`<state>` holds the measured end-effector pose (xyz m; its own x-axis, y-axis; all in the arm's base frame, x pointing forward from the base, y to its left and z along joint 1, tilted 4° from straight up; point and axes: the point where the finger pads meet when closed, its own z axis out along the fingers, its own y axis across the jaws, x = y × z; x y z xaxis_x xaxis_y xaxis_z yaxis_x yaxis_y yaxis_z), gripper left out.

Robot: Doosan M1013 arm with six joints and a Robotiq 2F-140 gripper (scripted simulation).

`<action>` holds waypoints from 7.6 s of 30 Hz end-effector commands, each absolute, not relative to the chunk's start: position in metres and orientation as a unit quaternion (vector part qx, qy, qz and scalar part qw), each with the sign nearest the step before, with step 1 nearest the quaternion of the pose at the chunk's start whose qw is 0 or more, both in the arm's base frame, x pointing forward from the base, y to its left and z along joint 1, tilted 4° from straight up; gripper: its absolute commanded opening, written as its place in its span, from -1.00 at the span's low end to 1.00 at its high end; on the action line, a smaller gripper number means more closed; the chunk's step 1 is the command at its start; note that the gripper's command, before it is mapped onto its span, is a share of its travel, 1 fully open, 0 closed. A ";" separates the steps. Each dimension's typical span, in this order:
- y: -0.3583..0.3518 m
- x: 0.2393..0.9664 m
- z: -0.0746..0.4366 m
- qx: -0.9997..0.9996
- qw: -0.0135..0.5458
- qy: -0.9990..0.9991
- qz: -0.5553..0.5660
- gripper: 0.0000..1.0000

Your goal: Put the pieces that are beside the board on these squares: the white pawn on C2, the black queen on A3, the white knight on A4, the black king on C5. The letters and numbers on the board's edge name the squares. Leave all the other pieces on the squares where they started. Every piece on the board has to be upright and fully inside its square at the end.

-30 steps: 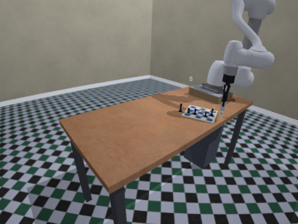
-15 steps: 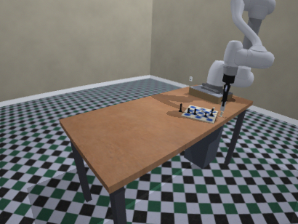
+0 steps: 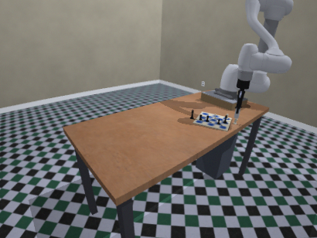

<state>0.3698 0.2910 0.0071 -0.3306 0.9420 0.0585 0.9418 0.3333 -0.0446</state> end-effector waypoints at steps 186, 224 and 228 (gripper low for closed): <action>0.263 0.464 -0.006 -0.193 0.034 -0.980 -0.014 -1.00; 0.263 0.463 -0.021 -0.193 0.034 -0.980 -0.014 -1.00; 0.263 0.463 -0.021 -0.193 0.034 -0.980 -0.014 -1.00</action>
